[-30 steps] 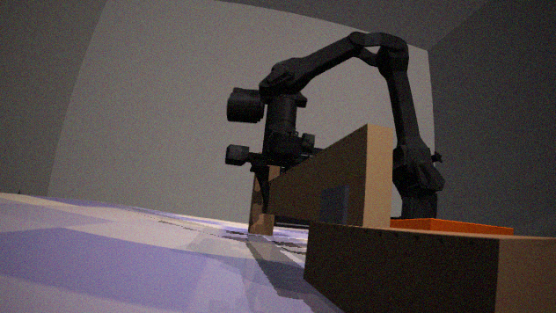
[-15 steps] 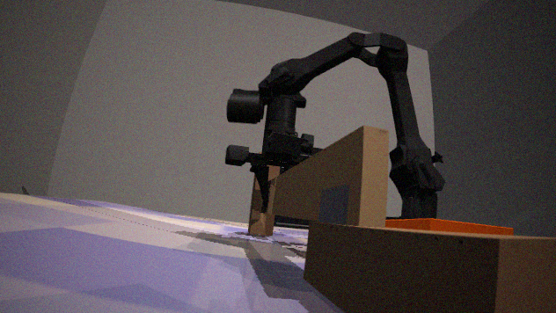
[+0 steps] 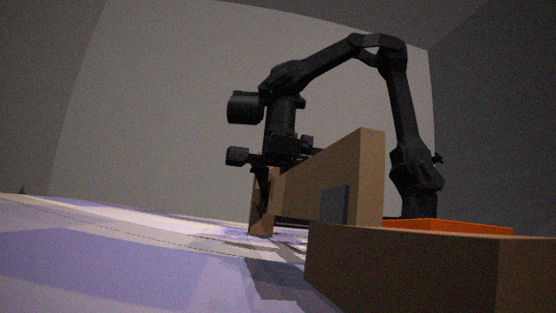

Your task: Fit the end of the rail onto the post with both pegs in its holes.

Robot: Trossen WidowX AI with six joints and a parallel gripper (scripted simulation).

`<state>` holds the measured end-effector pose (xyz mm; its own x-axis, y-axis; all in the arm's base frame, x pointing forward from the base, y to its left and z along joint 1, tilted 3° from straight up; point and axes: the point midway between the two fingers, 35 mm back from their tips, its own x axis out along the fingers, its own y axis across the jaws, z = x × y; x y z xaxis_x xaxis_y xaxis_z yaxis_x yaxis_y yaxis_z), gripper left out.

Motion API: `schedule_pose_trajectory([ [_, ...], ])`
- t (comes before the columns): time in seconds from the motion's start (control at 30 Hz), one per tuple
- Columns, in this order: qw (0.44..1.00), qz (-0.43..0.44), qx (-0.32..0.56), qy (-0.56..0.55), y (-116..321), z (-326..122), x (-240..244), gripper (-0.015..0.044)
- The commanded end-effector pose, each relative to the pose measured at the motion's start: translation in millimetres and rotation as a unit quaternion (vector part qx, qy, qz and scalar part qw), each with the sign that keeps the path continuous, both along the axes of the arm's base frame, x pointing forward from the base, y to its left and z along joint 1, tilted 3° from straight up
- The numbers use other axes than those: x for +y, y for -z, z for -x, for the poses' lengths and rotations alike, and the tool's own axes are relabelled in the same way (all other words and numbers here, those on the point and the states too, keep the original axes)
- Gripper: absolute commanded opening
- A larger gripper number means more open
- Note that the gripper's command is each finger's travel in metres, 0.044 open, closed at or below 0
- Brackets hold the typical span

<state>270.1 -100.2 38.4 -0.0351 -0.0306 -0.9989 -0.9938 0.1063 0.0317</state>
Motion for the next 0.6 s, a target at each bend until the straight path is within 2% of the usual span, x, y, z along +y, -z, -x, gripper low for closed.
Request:
schedule_pose_trajectory([
  [0.0,1.000,0.003,-0.004,-0.002,-2.3,-2.5,-2.8,0.0000],
  [0.57,1.000,0.003,-0.004,-0.002,-3.5,-2.1,-7.9,0.0000],
])
